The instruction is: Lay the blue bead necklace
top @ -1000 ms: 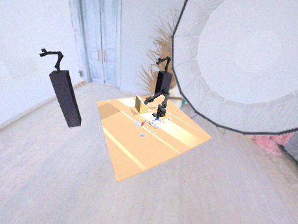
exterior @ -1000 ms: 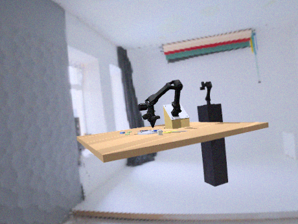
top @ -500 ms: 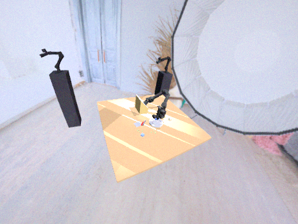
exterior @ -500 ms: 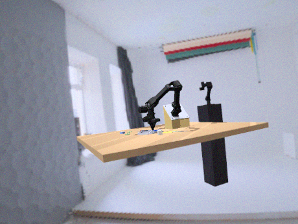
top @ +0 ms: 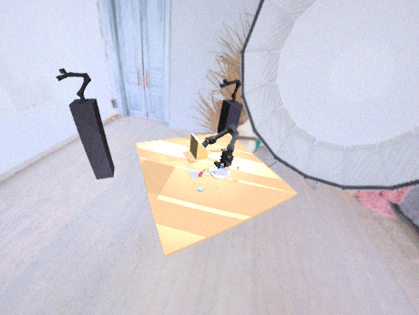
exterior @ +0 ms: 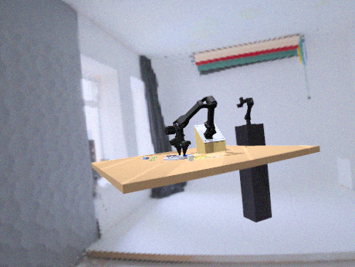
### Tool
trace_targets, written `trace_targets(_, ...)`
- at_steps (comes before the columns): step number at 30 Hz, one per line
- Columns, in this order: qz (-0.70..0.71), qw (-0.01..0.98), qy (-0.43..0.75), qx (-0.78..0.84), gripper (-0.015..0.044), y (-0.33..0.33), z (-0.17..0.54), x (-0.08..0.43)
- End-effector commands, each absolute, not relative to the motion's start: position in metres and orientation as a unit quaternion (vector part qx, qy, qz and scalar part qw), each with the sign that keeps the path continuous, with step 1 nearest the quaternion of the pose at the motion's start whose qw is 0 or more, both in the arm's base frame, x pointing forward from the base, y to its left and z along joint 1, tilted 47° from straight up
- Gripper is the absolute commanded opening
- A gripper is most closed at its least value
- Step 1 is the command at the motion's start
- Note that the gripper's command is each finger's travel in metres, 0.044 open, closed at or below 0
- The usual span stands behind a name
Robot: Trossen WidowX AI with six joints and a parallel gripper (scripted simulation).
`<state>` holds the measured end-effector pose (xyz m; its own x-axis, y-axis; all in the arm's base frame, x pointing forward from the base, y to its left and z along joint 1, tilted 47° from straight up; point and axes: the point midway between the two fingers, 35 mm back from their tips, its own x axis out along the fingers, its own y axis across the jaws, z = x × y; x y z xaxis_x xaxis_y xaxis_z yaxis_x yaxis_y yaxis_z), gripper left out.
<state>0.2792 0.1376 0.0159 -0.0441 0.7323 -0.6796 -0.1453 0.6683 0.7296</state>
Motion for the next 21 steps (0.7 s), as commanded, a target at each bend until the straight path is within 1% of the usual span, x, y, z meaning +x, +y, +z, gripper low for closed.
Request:
trace_targets(1, 0.336, 0.653, 0.639, 0.229, 0.042, 0.132, 0.02, 0.28)
trace_targets(2, 0.336, 0.653, 0.64, 0.229, 0.044, 0.13, 0.022, 0.28)
trace_targets(21, 0.335, 0.652, 0.64, 0.229, 0.044, 0.121, 0.029, 0.279)
